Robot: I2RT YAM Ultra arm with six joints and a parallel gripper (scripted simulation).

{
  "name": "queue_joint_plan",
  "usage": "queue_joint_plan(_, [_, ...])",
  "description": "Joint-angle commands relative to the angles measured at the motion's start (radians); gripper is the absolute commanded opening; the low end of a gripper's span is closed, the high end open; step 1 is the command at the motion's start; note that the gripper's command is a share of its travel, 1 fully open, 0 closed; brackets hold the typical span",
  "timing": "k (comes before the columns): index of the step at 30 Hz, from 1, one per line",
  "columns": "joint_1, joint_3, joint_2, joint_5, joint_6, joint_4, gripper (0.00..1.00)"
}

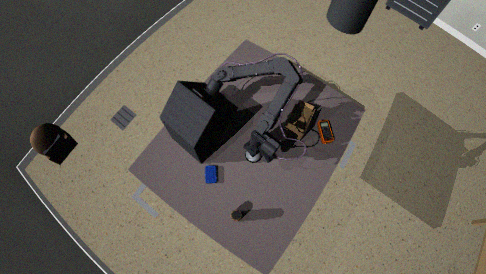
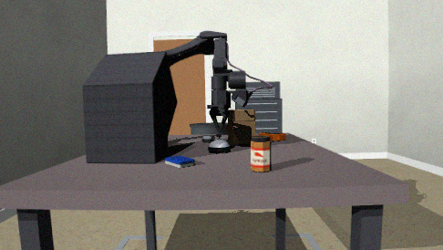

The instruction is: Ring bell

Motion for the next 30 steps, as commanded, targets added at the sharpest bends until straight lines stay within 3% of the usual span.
queue_joint_plan(1, [-0.005, -0.026, 0.004, -0.01, 0.011, 0.023, 0.0])
queue_joint_plan(30, [0.001, -0.04, -0.01, -0.01, 0.018, 0.042, 0.0])
